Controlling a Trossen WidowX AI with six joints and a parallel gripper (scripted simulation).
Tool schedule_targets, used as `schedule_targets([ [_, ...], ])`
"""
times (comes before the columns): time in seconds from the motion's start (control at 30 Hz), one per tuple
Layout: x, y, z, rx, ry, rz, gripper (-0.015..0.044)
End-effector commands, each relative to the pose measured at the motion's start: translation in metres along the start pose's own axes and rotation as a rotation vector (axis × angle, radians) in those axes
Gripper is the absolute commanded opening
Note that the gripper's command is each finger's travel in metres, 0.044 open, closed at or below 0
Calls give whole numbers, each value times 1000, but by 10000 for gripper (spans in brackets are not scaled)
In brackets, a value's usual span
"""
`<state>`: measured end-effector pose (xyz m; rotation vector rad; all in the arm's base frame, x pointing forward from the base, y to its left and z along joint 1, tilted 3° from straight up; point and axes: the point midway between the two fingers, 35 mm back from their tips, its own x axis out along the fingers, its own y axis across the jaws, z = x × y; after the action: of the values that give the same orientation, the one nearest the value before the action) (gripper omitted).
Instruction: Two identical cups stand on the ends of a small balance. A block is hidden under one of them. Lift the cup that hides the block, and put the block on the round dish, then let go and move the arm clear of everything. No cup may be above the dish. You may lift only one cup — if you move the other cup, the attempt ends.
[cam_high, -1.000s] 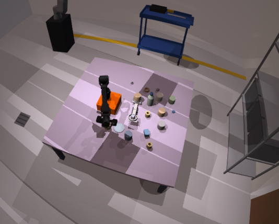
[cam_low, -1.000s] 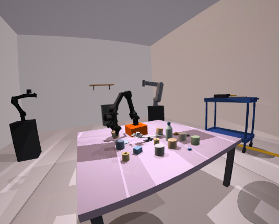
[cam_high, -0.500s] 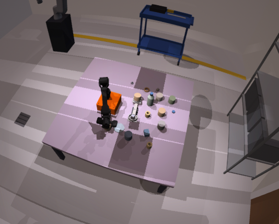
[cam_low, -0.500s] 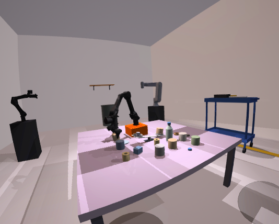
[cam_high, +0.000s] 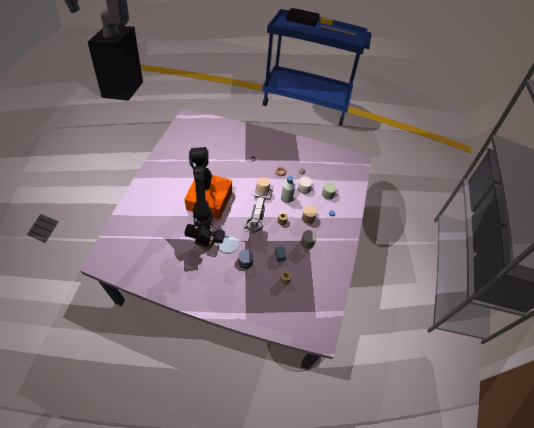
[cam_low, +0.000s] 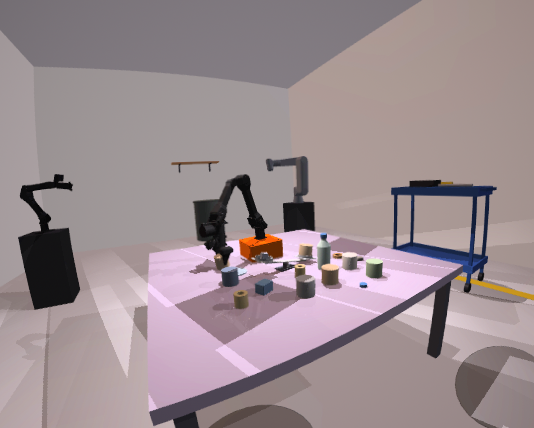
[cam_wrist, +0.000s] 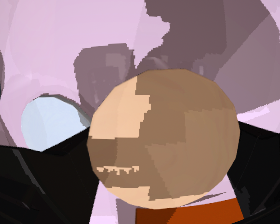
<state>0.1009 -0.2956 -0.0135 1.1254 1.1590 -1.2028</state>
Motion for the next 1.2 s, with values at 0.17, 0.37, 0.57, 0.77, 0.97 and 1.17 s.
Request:
schedule_targets([
  [0.17,-51,0,0,-5,-1,3,440],
  [0.37,-55,3,0,-18,-7,4,387],
  [0.57,-64,24,-1,-130,-53,9,260],
  [0.77,-67,38,-4,-297,-51,9,260],
  [0.97,-70,54,-8,-504,-48,8,260],
  [1.17,-73,71,-14,-711,-44,8,260],
])
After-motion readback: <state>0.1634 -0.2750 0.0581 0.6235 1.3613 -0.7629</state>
